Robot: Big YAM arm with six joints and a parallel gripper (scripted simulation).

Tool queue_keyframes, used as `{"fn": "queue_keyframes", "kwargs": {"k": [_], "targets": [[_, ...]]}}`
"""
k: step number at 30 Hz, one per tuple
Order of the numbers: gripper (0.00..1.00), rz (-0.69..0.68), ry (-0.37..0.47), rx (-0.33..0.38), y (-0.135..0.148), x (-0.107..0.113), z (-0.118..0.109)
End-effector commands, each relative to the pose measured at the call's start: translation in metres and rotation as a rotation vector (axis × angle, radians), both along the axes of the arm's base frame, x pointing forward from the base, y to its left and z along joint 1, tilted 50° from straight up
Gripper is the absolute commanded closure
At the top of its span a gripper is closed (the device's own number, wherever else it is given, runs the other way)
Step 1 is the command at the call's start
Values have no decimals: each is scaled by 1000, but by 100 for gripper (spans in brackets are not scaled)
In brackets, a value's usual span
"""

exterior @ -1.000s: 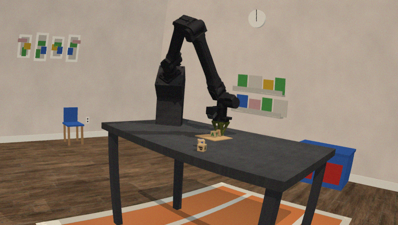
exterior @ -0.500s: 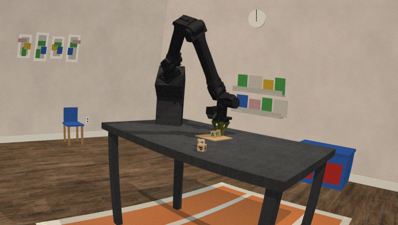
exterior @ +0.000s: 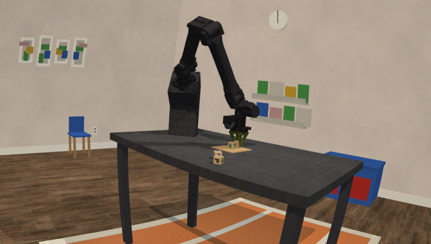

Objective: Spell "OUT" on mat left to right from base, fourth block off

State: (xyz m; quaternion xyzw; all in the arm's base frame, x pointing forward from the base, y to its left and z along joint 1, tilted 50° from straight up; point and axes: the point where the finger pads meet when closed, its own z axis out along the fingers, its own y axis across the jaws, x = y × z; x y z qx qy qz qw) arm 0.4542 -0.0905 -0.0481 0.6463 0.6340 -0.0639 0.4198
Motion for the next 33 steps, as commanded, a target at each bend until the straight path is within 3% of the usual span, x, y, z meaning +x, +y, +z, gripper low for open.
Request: {"fn": "queue_keyframes", "kwargs": {"k": [1,33], "targets": [[75,-1,-21,-5,-4,6,11],[75,-2,-5,-5,-6,3,0]]}}
